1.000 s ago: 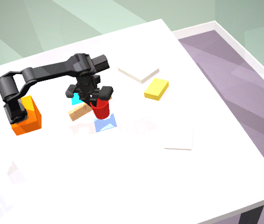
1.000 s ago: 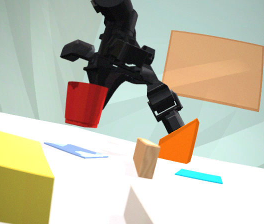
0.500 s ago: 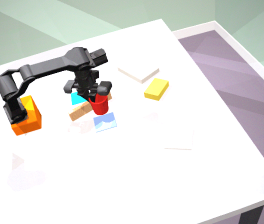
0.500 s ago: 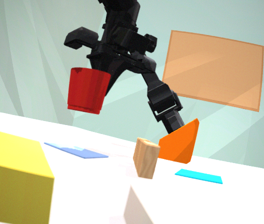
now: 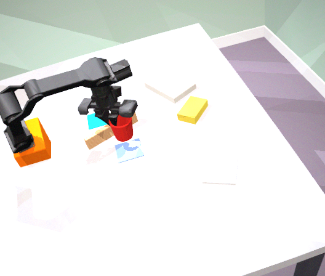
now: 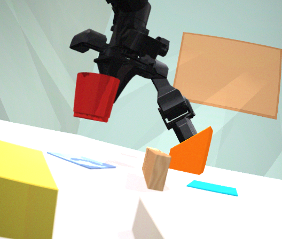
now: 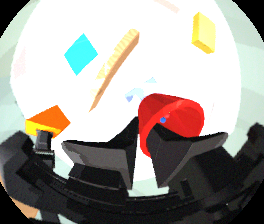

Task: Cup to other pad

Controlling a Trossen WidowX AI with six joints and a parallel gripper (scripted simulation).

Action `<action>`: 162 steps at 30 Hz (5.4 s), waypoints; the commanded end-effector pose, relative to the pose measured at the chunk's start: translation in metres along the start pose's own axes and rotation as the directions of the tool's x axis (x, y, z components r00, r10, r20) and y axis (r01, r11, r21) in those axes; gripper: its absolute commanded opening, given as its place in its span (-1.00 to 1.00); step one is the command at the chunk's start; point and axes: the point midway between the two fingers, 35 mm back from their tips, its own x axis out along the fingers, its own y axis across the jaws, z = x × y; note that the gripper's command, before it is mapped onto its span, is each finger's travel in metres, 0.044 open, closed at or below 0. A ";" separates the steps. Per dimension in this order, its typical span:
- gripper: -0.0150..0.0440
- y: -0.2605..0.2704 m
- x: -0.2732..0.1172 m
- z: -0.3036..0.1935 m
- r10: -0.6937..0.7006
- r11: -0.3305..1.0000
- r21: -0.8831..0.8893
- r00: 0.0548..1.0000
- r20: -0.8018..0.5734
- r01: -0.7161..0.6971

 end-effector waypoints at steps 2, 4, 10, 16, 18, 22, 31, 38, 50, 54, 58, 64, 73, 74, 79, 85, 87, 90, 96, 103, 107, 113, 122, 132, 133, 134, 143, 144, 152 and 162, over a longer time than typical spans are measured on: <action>-0.49 0.010 0.000 0.008 0.003 1.000 0.001 1.000 0.003 -0.003; -0.49 0.014 -0.001 0.012 0.003 1.000 0.002 1.000 0.004 -0.004; -0.49 0.028 -0.001 0.023 0.005 1.000 0.003 1.000 0.005 -0.005; -0.49 0.041 -0.002 0.033 0.006 1.000 0.003 1.000 0.005 -0.006; -0.49 0.046 -0.002 0.037 0.007 1.000 0.003 1.000 0.006 -0.007; -0.49 0.055 -0.003 0.044 0.007 1.000 0.003 1.000 0.006 -0.007; -0.49 0.075 -0.004 0.060 0.008 1.000 0.002 1.000 0.007 -0.008; -0.49 0.091 -0.005 0.073 0.009 1.000 0.002 1.000 0.008 -0.009; -0.49 0.118 -0.006 0.094 0.010 1.000 0.002 1.000 0.009 -0.010; -0.49 0.128 -0.007 0.101 0.010 1.000 0.002 1.000 0.009 -0.010; -0.49 0.137 -0.007 0.108 0.011 1.000 0.002 1.000 0.010 -0.011; -0.49 0.151 -0.008 0.118 0.011 1.000 0.002 1.000 0.011 -0.011; -0.49 0.172 -0.008 0.133 0.012 1.000 0.001 1.000 0.012 -0.012; -0.49 0.175 -0.008 0.135 0.012 1.000 0.001 1.000 0.012 -0.012; -0.49 0.186 -0.008 0.142 0.013 1.000 0.002 1.000 0.012 -0.013; -0.49 0.186 -0.004 0.142 0.013 1.000 0.002 1.000 0.012 -0.013; -0.49 0.186 -0.001 0.143 0.012 1.000 0.002 1.000 0.012 -0.012; -0.49 0.186 0.004 0.143 0.012 1.000 0.002 1.000 0.012 -0.012; -0.49 0.186 0.013 0.144 0.012 1.000 0.002 1.000 0.012 -0.012; -0.49 0.187 0.023 0.144 0.012 1.000 0.002 1.000 0.011 -0.012; -0.49 0.187 0.030 0.144 0.012 1.000 0.002 1.000 0.011 -0.012; -0.49 0.187 0.039 0.145 0.012 1.000 0.002 1.000 0.011 -0.012; -0.49 0.188 0.054 0.144 0.011 1.000 0.002 1.000 0.011 -0.011; -0.49 0.189 0.060 0.144 0.014 1.000 0.006 1.000 0.013 -0.014; -0.49 0.189 0.060 0.144 0.014 1.000 0.006 1.000 0.013 -0.014; -0.49 0.189 0.060 0.144 0.014 1.000 0.006 1.000 0.013 -0.014; -0.40 0.189 0.060 0.144 0.014 1.000 0.006 1.000 0.013 -0.014; -0.31 0.189 0.060 0.144 0.014 1.000 0.006 1.000 0.013 -0.014; -0.06 0.189 0.060 0.144 0.014 1.000 0.006 1.000 0.013 -0.014; -0.06 0.188 0.046 0.145 0.014 1.000 0.005 1.000 0.013 -0.014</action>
